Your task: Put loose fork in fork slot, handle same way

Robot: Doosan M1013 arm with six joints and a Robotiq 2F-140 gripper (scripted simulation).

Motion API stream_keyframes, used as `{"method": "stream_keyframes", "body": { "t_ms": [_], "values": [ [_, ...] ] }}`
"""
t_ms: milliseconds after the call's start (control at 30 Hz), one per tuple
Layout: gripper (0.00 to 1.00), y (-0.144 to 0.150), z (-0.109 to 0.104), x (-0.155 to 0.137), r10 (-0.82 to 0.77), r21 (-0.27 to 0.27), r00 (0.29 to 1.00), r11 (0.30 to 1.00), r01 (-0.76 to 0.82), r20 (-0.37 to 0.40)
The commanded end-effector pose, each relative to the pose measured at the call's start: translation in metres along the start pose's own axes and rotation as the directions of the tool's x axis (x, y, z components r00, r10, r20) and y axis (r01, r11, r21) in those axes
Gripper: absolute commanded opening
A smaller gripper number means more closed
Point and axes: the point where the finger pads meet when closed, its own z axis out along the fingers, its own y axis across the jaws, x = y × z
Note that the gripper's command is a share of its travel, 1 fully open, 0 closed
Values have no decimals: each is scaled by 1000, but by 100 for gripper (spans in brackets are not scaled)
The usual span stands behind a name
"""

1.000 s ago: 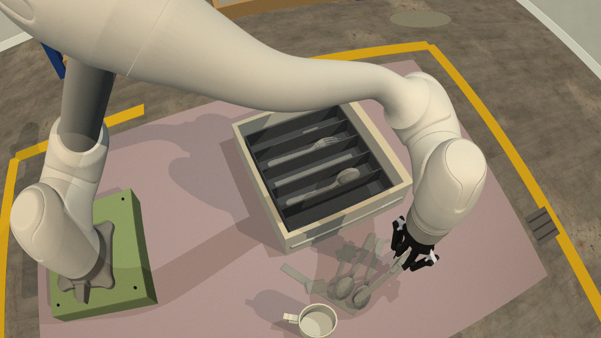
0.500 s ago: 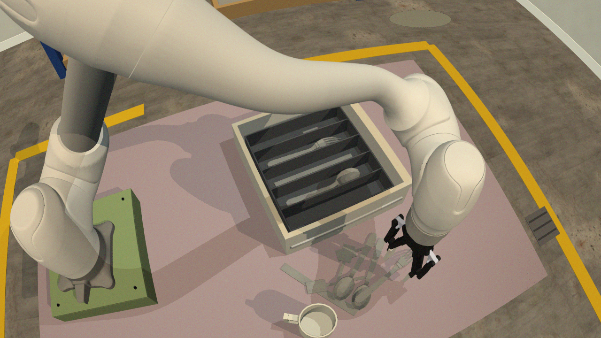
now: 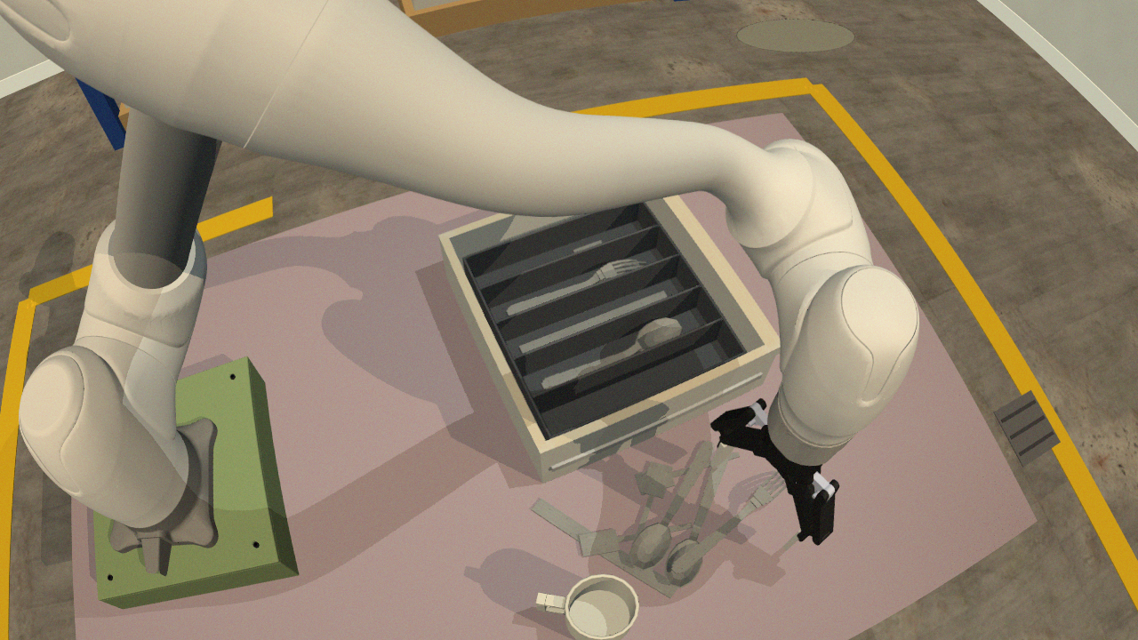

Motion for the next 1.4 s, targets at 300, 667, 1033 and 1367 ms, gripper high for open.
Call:
{"method": "stream_keyframes", "body": {
  "t_ms": [300,667,1033,1367],
  "values": [
    [100,-1,-1,-1,7,4,1000,1000,-7,0],
    [100,-1,-35,-1,7,4,1000,1000,-7,0],
    [100,-1,-72,-1,7,4,1000,1000,-7,0],
    [100,-1,-77,-1,7,4,1000,1000,-7,0]
  ]
}}
